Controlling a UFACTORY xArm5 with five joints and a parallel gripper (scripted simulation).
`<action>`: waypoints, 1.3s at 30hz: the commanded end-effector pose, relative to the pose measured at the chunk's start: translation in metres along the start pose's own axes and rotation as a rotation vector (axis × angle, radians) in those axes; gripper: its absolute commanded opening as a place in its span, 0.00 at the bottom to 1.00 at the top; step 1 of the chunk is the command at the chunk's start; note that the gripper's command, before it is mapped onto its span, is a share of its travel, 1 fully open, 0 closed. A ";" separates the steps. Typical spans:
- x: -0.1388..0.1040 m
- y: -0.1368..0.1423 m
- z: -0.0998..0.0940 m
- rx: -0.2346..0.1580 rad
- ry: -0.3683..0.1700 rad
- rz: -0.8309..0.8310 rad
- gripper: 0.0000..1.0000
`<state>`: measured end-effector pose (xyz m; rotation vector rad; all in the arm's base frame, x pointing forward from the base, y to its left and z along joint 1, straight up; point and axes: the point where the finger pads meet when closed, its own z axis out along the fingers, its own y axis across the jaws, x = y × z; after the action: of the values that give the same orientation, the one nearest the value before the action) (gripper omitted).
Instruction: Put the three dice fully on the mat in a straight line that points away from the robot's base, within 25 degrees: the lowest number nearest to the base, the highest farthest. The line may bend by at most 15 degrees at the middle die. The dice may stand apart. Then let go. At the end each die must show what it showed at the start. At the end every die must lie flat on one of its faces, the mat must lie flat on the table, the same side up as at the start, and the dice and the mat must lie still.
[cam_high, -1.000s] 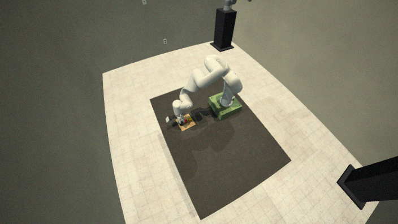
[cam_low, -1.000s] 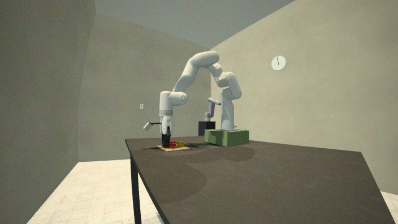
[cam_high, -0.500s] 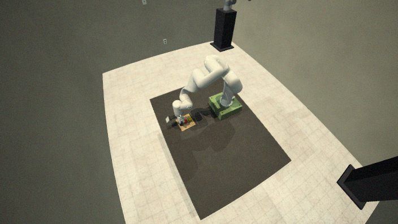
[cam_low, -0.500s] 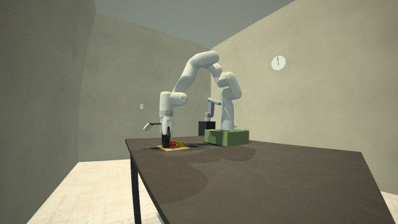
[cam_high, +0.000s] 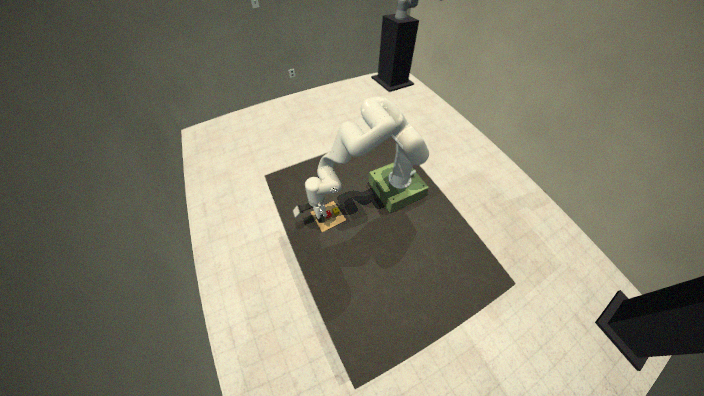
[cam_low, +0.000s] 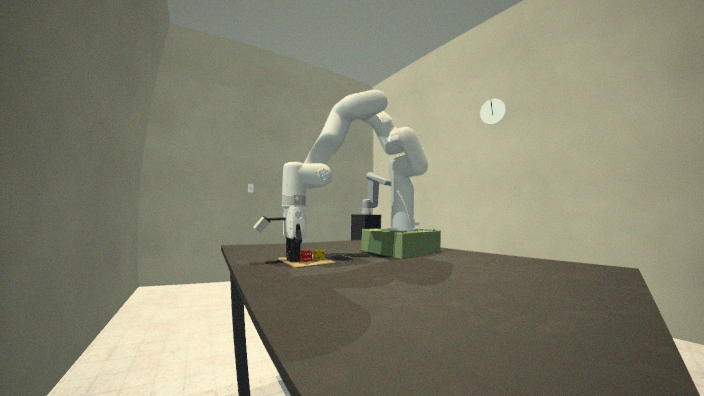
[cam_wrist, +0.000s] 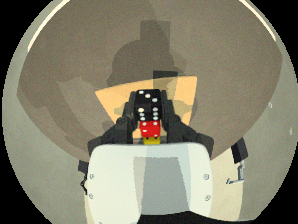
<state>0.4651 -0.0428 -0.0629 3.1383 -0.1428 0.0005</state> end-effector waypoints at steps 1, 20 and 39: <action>0.001 0.000 -0.001 0.000 0.004 0.000 0.27; 0.001 0.000 -0.001 0.000 0.004 0.000 0.31; 0.001 0.000 -0.001 0.000 0.004 0.000 0.47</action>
<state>0.4651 -0.0428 -0.0629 3.1383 -0.1428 0.0005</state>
